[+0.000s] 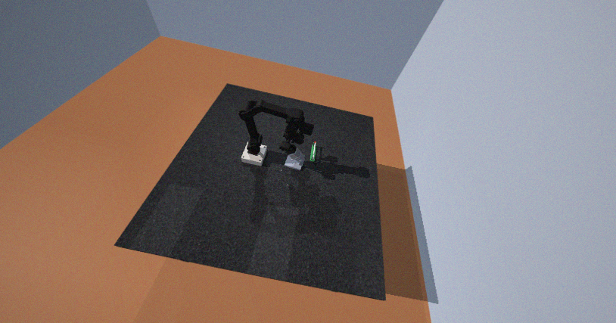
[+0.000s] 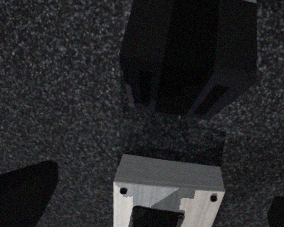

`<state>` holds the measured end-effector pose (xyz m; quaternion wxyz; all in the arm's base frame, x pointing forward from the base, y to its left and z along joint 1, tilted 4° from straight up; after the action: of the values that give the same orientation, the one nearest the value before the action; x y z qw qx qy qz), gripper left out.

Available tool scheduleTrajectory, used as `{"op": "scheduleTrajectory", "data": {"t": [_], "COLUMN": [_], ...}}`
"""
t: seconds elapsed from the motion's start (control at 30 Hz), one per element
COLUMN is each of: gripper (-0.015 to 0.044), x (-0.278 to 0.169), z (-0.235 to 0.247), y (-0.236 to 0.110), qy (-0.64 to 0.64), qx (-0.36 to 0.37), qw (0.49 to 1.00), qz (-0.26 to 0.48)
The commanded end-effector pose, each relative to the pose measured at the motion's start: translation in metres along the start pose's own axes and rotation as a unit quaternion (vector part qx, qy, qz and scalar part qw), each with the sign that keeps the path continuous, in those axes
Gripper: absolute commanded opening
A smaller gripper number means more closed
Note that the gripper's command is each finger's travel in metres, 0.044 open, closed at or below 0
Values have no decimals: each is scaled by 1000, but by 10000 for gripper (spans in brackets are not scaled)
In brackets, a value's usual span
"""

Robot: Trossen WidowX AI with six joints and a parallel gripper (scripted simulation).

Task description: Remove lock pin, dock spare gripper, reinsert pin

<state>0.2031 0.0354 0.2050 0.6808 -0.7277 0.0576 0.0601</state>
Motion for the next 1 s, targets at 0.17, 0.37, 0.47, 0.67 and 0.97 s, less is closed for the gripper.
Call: {"op": "scheduleTrajectory", "data": {"t": [0.17,0.37,0.47,0.67,0.97], "gripper": [440,440,440,440,204], "x": [-8,-13,-15,-13,-17], "z": [-1,-2,-3,-3,82], "y": [-15,-24,-28,-25,-29], "qy": [2,2,2,1,1], "qx": [9,14,16,13,18], "qw": [999,998,997,998,997], "qz": [-40,-63,-74,-69,-71]}}
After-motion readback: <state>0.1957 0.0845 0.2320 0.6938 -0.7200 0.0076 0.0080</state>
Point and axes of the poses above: the point midway between the two fingers, 35 mm back from their tips, its own y axis out along the fingers, its own z axis across the jaws, x = y × z, the point moved 4 cm from there along -y, back along the fingers, and after that the axes turned 3 degrees about y, right-handed, at the moved point
